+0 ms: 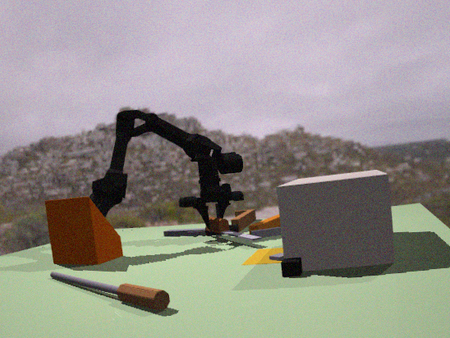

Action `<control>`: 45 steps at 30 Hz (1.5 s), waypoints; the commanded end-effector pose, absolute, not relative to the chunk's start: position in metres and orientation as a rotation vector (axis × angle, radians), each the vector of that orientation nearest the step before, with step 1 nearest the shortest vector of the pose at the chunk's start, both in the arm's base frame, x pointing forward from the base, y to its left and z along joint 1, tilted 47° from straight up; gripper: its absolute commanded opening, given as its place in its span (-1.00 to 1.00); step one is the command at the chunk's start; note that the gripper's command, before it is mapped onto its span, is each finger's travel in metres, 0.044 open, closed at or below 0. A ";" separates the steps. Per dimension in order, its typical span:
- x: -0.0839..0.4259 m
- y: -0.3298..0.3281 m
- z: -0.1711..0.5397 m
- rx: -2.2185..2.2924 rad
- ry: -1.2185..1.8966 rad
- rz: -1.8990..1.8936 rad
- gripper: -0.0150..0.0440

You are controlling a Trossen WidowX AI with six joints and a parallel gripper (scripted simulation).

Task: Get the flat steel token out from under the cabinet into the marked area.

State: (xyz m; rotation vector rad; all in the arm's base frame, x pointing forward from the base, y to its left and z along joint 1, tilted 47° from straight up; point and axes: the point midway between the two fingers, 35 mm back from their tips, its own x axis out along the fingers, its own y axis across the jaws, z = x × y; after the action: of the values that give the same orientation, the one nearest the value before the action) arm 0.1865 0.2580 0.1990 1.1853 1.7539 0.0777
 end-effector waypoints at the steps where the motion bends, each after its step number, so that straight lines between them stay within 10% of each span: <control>1: 0.182 0.261 0.207 1.188 1.743 0.091 -0.49; 45: 0.181 0.262 0.208 0.965 1.659 0.343 -0.49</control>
State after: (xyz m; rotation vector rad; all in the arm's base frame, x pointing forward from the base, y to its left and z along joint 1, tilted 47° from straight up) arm 0.1791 0.2620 0.2062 0.9897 1.6822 0.3168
